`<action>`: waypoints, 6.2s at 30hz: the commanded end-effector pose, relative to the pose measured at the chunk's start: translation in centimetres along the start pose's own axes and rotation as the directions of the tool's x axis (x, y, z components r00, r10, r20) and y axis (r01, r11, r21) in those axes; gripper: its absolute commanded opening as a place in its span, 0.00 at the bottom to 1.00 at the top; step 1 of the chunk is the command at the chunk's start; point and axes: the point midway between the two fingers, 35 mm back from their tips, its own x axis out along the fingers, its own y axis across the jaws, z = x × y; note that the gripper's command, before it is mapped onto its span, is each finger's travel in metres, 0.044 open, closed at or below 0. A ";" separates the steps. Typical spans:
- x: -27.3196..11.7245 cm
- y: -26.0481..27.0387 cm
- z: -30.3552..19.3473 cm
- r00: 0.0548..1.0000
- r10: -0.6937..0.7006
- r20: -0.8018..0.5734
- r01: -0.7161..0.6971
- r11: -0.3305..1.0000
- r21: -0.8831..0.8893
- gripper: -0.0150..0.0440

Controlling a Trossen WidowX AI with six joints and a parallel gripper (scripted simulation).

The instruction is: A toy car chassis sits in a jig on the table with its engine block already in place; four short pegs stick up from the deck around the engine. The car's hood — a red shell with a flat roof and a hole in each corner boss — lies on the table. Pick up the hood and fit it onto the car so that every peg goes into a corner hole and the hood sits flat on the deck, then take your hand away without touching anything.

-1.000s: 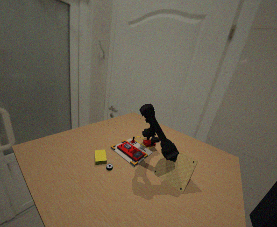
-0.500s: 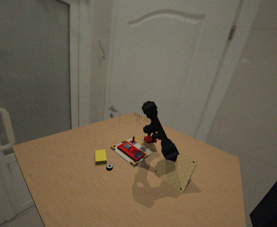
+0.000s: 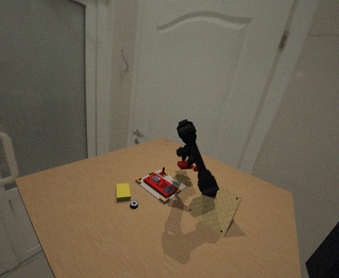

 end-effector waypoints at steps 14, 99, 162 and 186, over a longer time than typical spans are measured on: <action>-0.8 -0.2 3.8 1.000 -0.004 0.003 0.004 0.990 0.140 0.25; 3.9 4.0 22.0 1.000 0.005 0.004 -0.006 0.481 0.877 0.25; 4.8 4.0 22.1 1.000 0.003 0.004 -0.005 0.482 0.876 0.25; 4.4 4.0 22.1 1.000 -0.001 0.007 -0.005 0.481 0.877 0.25</action>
